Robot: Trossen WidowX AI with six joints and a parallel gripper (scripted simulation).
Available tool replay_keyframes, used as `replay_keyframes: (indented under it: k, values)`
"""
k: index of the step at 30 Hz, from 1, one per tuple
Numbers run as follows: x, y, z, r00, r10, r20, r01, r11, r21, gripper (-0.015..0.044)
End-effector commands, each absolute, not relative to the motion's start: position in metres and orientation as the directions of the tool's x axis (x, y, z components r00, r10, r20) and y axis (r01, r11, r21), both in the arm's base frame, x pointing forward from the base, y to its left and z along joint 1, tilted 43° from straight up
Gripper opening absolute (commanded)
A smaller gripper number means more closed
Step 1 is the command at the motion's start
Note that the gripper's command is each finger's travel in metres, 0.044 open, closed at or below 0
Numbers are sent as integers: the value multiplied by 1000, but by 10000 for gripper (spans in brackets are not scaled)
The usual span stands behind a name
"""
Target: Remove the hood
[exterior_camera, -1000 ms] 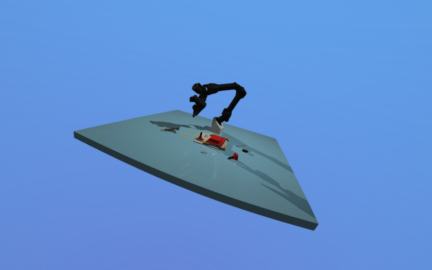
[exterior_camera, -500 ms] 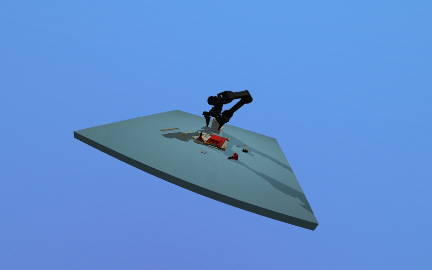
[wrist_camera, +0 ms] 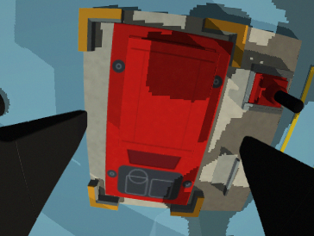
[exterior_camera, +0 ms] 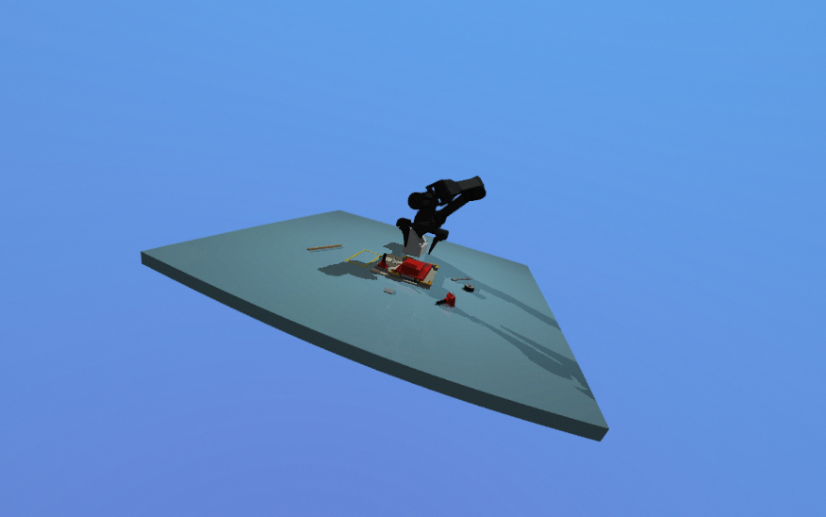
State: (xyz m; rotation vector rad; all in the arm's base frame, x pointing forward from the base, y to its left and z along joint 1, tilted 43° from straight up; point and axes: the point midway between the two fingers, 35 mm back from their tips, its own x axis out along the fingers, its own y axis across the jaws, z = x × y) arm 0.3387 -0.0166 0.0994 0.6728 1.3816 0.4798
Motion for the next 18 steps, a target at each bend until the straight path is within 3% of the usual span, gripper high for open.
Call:
replay_keyframes:
  k: [1, 18]
  values:
    - [339, -15, 97, 140, 669, -730, 71, 729, 681, 440]
    - [340, -9, 90, 140, 669, -730, 71, 729, 681, 440]
